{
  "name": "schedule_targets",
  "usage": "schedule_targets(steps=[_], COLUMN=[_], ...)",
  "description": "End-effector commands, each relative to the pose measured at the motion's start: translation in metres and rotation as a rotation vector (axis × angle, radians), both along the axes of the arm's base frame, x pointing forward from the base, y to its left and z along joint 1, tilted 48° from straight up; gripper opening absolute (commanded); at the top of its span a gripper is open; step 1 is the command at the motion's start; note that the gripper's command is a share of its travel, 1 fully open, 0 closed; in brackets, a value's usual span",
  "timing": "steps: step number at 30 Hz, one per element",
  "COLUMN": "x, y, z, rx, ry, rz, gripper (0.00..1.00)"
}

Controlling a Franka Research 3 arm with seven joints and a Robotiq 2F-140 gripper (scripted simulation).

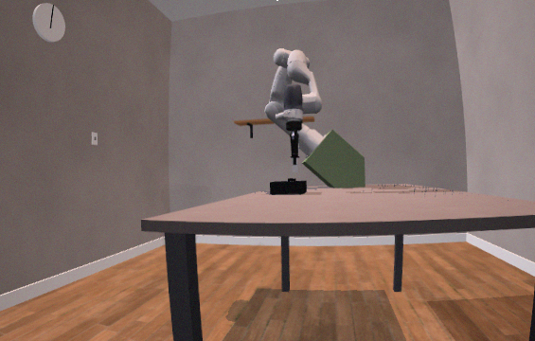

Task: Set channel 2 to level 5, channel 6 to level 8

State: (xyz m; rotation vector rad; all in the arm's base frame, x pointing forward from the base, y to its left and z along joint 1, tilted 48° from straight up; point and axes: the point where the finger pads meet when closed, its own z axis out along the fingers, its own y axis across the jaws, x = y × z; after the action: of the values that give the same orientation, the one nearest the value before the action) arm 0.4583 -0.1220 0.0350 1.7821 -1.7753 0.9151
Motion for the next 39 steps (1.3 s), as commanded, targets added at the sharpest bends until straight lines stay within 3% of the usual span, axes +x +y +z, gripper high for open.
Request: schedule_targets(steps=[1,15,16,25,39], x=[-0.007,-0.008,-0.008,-0.008,-0.013], y=[0.000,0.002,0.002,0.008,0.039], z=[0.001,0.002,0.002,0.007,0.037], rx=[0.002,0.002,0.002,0.002,0.002], ry=[0.009,0.009,0.009,0.009,0.009], rz=[-0.022,-0.022,-0.022,-0.022,-0.022], gripper=[0.00,0.00,1.00,1.00,1.00])
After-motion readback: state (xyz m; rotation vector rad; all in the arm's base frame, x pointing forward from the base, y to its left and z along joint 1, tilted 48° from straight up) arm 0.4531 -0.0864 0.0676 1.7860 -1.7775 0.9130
